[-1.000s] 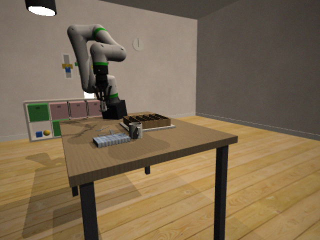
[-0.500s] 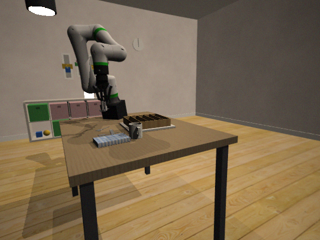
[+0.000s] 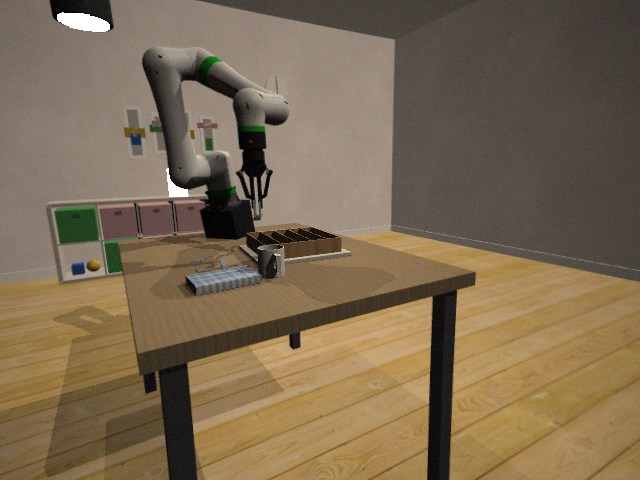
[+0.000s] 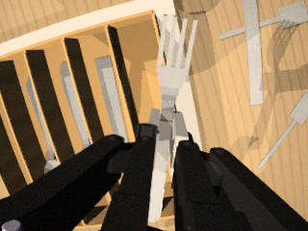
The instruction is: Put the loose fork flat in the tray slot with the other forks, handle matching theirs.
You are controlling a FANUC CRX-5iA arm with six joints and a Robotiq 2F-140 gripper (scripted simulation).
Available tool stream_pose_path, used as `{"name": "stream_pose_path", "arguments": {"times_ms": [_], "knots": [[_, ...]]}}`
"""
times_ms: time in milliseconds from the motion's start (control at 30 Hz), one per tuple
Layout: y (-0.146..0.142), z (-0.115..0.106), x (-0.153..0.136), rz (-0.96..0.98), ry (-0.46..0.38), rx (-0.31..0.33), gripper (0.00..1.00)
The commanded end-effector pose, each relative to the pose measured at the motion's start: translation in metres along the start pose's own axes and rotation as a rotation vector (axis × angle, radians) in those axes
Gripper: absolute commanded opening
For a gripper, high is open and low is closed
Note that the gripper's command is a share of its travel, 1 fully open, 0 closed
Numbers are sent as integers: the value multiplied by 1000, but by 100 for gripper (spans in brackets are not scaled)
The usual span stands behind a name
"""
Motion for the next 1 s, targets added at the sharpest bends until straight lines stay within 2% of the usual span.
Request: {"name": "stream_pose_path", "arguments": {"times_ms": [0,167,600,833,900,967], "knots": [[-62,1,-36,6,15,-13,2],[-118,1,-68,6,15,-13,2],[-118,1,-68,46,15,-12,2],[-118,1,-68,325,16,-10,2],[-118,1,-68,325,16,-10,2],[-118,1,-68,461,17,-9,2]]}}
Point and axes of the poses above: the point where the finger pads meet when closed, its own z axis out along the fingers, its own y axis across the jaws, x = y × z, the point moved 10 cm from there along -z, back along the fingers, and after that the axes turned 5 degrees about z, right-handed, at the moved point
